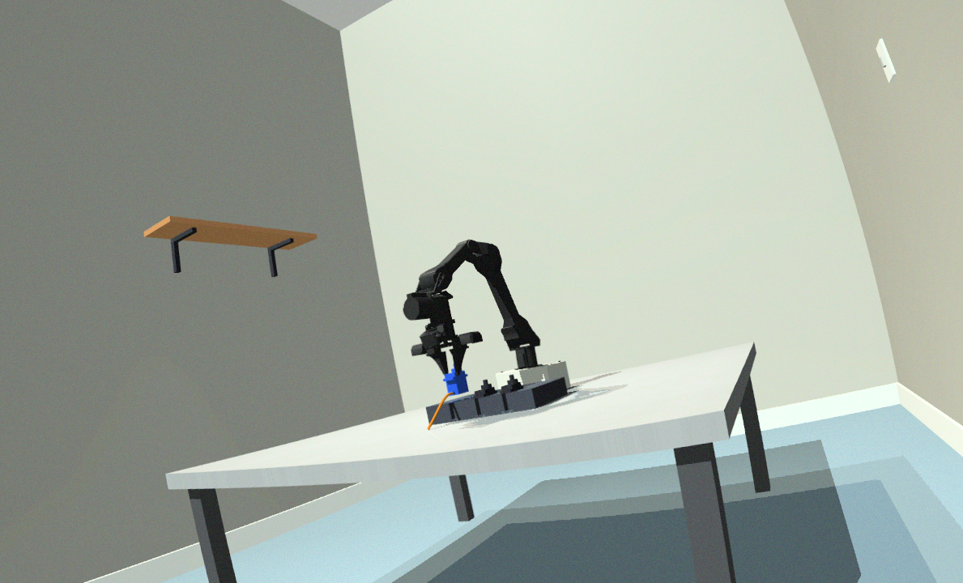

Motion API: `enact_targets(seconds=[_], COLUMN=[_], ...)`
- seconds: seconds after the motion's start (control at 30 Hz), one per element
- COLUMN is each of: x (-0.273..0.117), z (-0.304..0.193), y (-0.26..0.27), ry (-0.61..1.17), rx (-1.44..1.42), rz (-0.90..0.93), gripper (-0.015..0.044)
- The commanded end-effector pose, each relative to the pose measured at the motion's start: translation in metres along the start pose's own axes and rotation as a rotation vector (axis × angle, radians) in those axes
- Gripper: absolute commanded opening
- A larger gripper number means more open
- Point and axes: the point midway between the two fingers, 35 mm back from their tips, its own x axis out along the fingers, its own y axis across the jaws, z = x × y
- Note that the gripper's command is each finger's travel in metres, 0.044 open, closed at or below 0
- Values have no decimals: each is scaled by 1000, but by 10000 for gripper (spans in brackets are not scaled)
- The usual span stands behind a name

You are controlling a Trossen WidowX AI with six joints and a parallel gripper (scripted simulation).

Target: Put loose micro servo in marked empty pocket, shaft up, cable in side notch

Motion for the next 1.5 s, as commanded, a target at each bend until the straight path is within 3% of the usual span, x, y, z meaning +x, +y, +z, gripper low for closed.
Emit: enact_targets(seconds=[0.0,1.47], x=[5,37], z=[0,0], y=[0,0], ry=[-1,-1], rx=[6,6], rz=[0,0], gripper=[0,0])
